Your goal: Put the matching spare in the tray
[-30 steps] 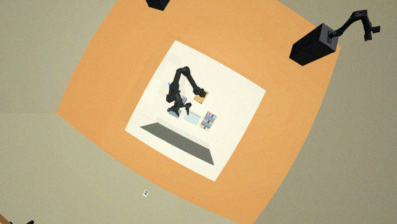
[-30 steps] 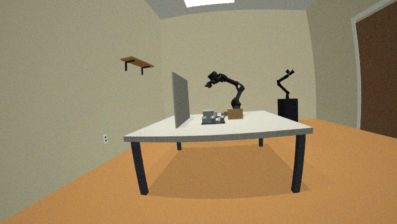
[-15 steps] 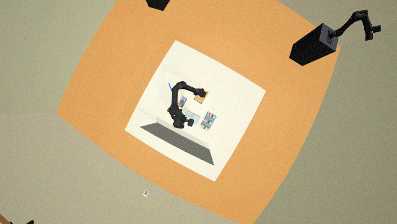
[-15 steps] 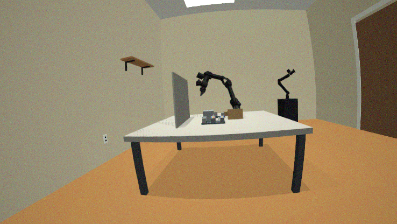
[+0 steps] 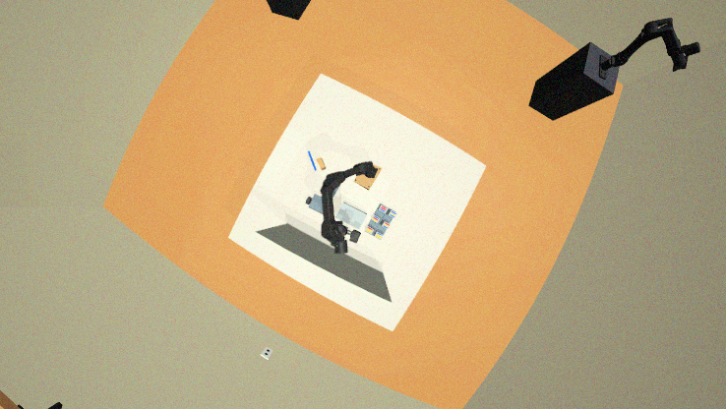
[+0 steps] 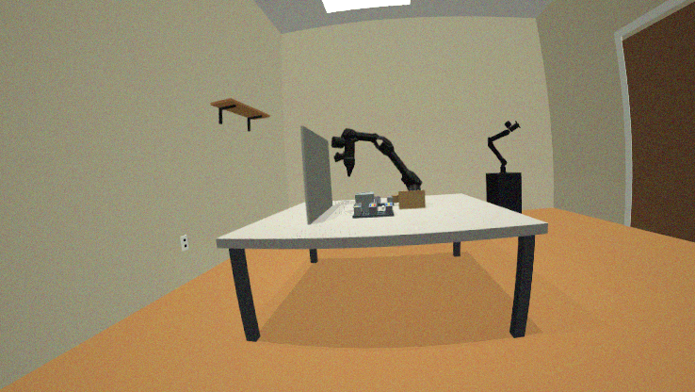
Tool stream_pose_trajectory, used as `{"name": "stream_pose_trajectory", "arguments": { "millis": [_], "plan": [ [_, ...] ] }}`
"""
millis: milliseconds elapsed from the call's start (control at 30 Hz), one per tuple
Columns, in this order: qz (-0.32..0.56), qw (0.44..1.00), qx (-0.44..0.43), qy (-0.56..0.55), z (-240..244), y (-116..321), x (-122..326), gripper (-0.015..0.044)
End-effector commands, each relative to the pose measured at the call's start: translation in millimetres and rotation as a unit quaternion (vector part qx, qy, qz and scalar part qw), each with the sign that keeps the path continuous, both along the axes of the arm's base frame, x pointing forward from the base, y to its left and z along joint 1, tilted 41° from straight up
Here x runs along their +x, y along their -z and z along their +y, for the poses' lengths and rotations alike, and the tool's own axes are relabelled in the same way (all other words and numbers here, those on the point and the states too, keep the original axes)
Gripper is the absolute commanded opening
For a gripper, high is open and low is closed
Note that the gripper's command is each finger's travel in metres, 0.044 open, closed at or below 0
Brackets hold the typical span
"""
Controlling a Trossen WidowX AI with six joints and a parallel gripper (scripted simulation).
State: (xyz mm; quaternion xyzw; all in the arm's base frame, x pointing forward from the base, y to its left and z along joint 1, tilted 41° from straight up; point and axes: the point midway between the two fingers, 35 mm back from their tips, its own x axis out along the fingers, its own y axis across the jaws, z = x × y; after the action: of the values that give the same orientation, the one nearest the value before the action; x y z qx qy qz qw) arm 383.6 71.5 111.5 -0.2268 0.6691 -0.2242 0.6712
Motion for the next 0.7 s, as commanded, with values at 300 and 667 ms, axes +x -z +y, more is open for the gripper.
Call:
{"name": "stream_pose_trajectory", "arguments": {
  "millis": [300,667],
  "plan": [
    [-0.002,1.000,-0.008,0.005,-1,0,2,0.0440],
    [0.217,0.943,0.003,-0.254,65,79,-3,0.0440]
  ]
}}
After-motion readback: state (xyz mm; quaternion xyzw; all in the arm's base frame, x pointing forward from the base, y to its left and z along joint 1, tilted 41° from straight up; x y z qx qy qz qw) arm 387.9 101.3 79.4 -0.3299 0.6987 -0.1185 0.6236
